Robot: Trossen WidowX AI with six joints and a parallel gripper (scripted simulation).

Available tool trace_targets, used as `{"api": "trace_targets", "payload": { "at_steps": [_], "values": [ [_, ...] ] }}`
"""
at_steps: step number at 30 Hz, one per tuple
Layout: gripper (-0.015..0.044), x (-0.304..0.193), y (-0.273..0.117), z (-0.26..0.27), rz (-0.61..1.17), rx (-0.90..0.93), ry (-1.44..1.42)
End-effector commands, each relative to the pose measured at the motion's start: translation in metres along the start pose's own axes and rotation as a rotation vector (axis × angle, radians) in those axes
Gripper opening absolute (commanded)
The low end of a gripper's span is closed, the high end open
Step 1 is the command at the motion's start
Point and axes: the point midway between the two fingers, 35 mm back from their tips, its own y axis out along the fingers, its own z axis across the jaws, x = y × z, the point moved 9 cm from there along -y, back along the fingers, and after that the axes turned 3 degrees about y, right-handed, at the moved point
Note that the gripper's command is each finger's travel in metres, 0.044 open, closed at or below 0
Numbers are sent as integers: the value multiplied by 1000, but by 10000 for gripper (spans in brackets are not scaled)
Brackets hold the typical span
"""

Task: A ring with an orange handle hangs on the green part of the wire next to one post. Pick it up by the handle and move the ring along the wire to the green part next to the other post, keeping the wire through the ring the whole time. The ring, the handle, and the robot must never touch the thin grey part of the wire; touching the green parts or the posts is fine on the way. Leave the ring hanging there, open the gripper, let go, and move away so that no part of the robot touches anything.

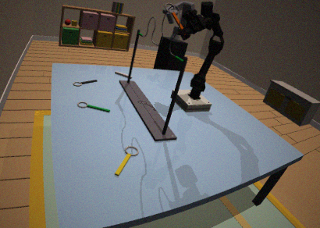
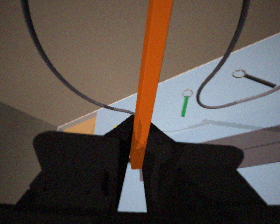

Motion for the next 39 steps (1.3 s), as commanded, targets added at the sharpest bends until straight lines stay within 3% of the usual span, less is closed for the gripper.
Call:
{"api": "trace_targets", "payload": {
  "at_steps": [1, 39],
  "values": [
    [-150, -1, 4, 1, -5, -37, -58],
    [-150, -8, 7, 5, -70, -261, -469]
  ]
}}
